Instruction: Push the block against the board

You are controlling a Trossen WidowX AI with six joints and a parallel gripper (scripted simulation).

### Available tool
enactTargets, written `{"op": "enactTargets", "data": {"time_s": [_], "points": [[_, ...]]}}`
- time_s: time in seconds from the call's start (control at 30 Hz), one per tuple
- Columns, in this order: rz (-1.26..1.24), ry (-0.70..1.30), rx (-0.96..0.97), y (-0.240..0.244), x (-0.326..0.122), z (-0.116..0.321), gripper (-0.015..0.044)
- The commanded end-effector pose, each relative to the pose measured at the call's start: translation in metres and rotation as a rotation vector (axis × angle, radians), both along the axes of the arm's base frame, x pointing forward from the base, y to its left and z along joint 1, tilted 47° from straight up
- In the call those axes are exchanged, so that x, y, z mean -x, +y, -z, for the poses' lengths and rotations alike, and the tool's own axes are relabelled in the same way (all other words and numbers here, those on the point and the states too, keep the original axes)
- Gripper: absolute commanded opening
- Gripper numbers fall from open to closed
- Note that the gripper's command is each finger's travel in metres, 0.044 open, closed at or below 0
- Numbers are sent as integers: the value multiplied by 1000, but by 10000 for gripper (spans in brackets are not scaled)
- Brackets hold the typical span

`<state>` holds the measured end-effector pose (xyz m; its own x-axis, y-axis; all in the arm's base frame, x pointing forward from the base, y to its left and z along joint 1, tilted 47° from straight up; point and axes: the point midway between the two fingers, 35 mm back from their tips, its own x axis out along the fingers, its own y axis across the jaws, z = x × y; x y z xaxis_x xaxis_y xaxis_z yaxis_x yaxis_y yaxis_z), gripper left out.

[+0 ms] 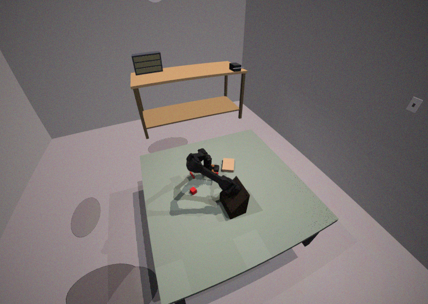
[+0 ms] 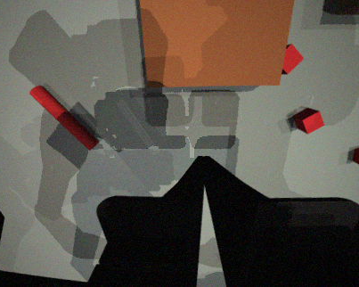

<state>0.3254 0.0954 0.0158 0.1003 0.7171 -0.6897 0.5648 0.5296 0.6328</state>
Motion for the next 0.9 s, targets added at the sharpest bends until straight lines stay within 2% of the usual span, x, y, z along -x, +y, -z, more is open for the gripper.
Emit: {"op": "enactTargets", "data": {"time_s": [0.0, 0.2, 0.37, 0.87], "points": [[2, 0, 0, -5, -5, 4, 0], [2, 0, 0, -14, -14, 14, 0], [-7, 6, -7, 25, -18, 49, 0], [-7, 6, -5, 19, -32, 53, 0]]}}
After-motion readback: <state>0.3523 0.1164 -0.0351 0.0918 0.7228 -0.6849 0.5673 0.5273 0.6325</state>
